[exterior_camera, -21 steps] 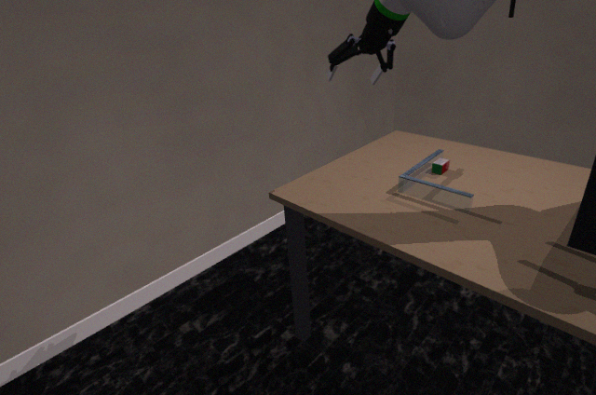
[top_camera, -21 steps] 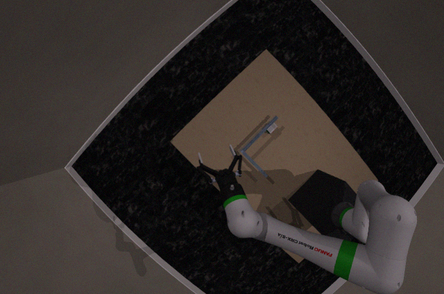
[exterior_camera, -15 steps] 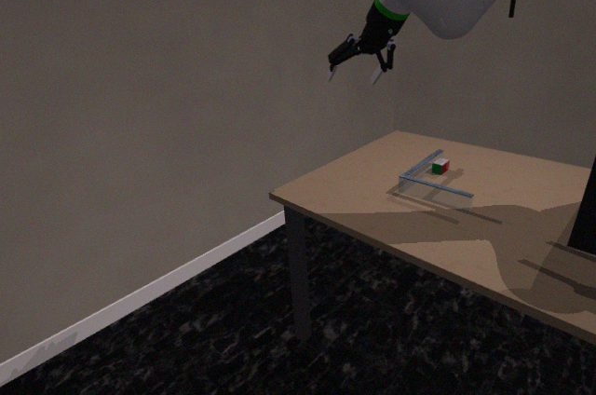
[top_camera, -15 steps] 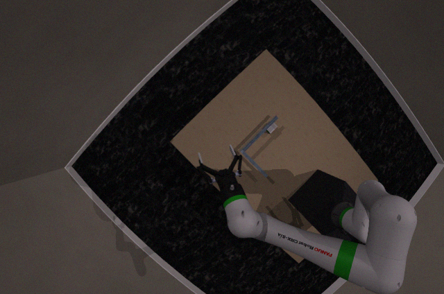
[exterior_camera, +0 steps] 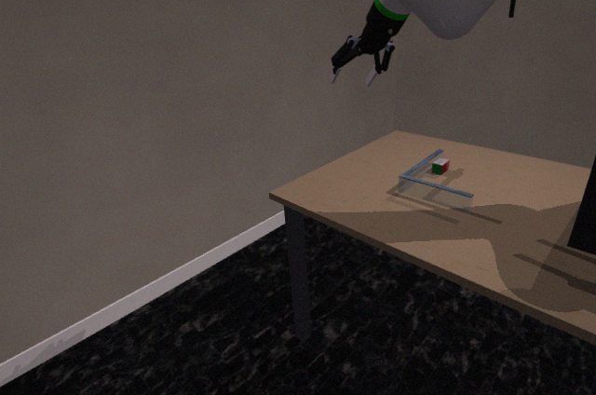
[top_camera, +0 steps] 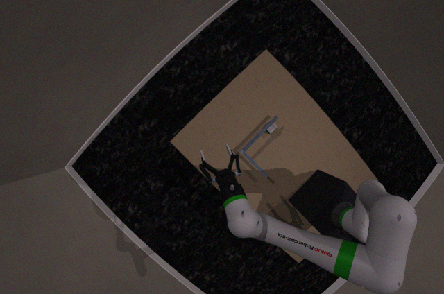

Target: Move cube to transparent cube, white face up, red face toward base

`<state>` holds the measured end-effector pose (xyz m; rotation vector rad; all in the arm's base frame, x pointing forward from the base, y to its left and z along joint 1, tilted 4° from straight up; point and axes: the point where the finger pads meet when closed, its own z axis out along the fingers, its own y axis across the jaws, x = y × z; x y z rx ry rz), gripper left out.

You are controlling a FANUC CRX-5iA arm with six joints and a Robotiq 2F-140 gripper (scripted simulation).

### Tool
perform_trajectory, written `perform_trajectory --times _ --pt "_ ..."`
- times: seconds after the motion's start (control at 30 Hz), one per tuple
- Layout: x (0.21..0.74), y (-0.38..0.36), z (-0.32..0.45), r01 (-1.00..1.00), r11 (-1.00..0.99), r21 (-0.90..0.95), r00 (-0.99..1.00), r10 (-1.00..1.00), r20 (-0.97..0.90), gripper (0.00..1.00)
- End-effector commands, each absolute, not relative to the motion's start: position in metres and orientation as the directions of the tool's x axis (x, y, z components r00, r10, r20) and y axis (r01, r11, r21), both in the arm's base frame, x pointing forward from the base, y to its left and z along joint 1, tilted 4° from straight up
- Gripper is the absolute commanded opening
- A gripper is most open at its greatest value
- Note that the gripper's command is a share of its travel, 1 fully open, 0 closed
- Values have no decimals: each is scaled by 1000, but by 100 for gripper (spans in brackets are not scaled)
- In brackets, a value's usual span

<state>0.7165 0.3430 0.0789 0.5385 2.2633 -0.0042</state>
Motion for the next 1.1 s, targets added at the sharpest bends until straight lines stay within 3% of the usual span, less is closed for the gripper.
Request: perform_trajectory --times 0.0,1.07 --pt "717 343 79 381 910 166 -595 378 -709 41" --pt "717 339 77 408 893 189 -583 414 -699 41"
